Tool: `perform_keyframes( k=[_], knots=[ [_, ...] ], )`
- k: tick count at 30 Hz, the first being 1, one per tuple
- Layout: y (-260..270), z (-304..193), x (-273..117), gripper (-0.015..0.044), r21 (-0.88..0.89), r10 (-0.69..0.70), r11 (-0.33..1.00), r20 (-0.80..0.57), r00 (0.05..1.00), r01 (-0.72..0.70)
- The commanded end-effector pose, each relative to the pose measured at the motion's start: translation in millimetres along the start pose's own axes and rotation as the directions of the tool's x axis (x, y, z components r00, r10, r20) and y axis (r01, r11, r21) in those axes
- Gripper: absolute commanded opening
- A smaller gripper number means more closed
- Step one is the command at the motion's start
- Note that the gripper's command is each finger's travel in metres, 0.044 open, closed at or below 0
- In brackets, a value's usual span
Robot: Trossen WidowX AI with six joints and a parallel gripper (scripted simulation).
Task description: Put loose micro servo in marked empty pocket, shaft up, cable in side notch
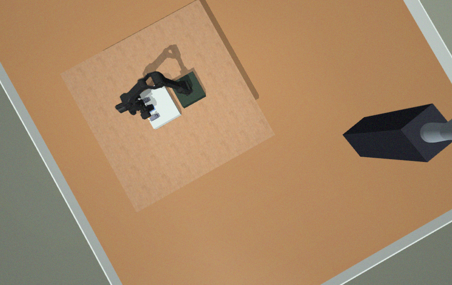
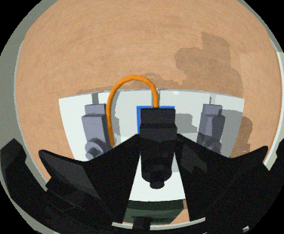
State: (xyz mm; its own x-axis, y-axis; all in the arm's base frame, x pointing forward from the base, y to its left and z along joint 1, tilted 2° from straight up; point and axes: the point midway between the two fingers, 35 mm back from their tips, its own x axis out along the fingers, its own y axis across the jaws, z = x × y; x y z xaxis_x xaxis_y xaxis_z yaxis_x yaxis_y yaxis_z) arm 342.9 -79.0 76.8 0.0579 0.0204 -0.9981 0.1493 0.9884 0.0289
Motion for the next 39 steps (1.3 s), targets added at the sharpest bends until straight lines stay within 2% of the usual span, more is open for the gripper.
perform_keyframes(
  k=[1, 36, 39],
  knots=[
    [0.3, -0.4, 3.8, 0.0000, 0.001, 0.001, 1.000, -0.001, 1.000, -0.001],
    [0.4, -0.6, 32.1, 0.0000, 0.001, 0.001, 1.000, -0.001, 1.000, -0.001],
    [0.2, -0.2, 29.8, 0.0079, 0.001, 0.001, 1.000, -0.001, 1.000, -0.001]
  ],
)
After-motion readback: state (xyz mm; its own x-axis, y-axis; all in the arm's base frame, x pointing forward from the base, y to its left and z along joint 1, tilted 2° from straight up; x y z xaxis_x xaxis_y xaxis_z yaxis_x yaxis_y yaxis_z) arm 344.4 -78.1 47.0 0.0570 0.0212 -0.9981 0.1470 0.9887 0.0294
